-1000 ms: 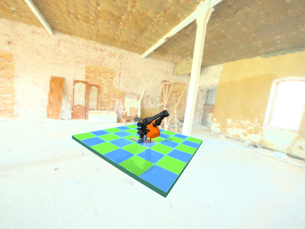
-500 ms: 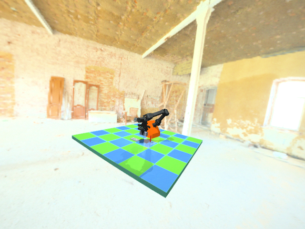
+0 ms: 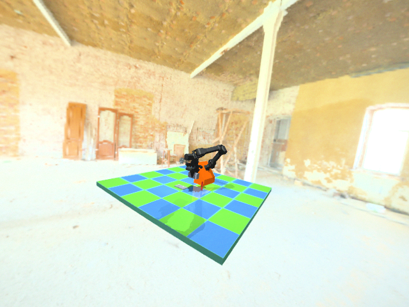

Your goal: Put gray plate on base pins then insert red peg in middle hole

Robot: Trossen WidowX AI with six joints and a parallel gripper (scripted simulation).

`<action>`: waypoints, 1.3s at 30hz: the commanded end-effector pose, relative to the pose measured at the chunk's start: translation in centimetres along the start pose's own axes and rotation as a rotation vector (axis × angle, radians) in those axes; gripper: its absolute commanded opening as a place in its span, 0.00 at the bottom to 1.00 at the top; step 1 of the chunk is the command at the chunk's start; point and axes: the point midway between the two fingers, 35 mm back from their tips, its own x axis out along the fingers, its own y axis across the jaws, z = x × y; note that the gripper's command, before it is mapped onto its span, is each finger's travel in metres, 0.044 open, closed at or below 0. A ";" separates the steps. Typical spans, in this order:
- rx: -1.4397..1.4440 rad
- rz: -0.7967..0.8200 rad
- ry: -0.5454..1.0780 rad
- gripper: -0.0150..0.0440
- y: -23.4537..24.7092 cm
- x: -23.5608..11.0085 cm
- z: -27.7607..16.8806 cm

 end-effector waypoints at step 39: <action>0.031 -0.003 -0.006 0.25 0.1 6.5 11.7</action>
